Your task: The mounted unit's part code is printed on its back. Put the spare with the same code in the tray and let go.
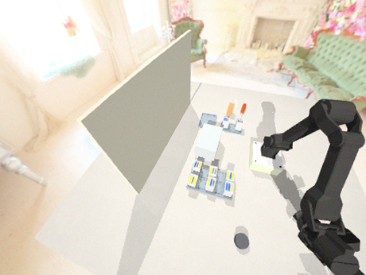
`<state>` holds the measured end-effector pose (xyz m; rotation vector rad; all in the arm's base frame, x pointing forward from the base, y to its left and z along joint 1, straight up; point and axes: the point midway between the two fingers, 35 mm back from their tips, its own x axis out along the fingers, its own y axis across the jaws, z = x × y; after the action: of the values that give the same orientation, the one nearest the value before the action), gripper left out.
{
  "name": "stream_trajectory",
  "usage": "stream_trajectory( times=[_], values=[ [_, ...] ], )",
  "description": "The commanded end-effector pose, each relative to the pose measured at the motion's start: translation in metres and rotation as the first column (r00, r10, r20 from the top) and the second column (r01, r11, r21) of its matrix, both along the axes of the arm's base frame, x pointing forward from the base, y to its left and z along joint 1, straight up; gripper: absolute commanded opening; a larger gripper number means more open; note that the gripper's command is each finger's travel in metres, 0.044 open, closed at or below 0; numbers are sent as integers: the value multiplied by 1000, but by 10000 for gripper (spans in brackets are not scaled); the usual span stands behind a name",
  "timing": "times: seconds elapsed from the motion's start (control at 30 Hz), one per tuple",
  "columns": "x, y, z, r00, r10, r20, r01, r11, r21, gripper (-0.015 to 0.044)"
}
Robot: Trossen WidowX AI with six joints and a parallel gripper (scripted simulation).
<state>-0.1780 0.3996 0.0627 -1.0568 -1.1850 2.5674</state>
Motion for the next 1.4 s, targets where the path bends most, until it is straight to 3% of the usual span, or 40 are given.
stream_trajectory(
  times=[0.0, 0.17, 0.33, 0.6, 0.7, 0.87, 1.03, 1.2, 1.37],
  values=[
    [68, 31, 9, 965, -260, 14, 260, 959, -112, 440],
    [142, 49, 17, 853, -520, 35, 513, 826, -234, 440],
    [218, 52, 25, 674, -735, 69, 709, 618, -340, 440],
    [316, 31, 45, 389, -914, 117, 847, 305, -435, 440],
    [354, 16, 48, 242, -957, 160, 860, 135, -492, 440],
    [421, -26, 55, -54, -964, 259, 794, -198, -574, 440],
    [476, -79, 65, -325, -874, 361, 625, -486, -611, 440],
    [520, -141, 76, -547, -705, 450, 390, -691, -608, 440],
    [548, -211, 89, -699, -464, 545, 87, -811, -578, 440]
  ],
)
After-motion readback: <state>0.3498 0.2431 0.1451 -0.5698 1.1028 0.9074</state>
